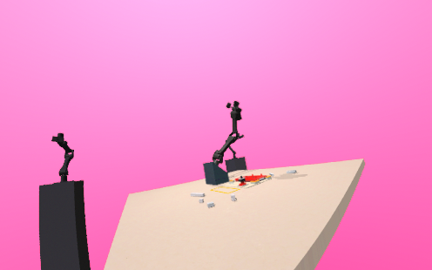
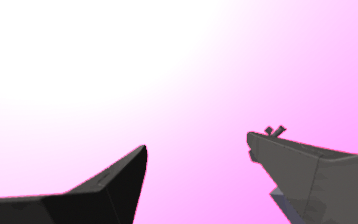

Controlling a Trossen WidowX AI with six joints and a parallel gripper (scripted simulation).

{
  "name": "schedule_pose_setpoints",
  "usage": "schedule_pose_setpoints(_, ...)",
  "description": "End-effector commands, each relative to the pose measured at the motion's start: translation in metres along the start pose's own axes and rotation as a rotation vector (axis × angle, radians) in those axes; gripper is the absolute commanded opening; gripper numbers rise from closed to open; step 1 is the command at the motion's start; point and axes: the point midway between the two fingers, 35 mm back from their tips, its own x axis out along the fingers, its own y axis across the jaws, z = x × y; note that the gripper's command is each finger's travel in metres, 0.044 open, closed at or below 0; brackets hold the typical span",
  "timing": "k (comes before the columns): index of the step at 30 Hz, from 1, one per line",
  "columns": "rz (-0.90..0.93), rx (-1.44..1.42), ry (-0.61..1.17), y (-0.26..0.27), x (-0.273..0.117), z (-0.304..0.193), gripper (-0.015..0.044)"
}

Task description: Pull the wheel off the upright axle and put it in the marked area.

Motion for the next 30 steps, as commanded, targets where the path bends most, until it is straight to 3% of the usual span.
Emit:
schedule_pose_setpoints(1, 0.001, 0.001, -0.003, 0.001, 0.0, 0.001, 0.0374)
schedule_pose_setpoints(4, 0.024, 0.023, -0.052, 0.013, -0.005, 0.014, 0.03)
schedule_pose_setpoints(21, 0.272, 0.18, -0.447, 0.113, -0.079, 0.117, 0.03)
schedule_pose_setpoints(30, 0.504, 0.312, -0.636, 0.167, -0.144, 0.163, 0.03)
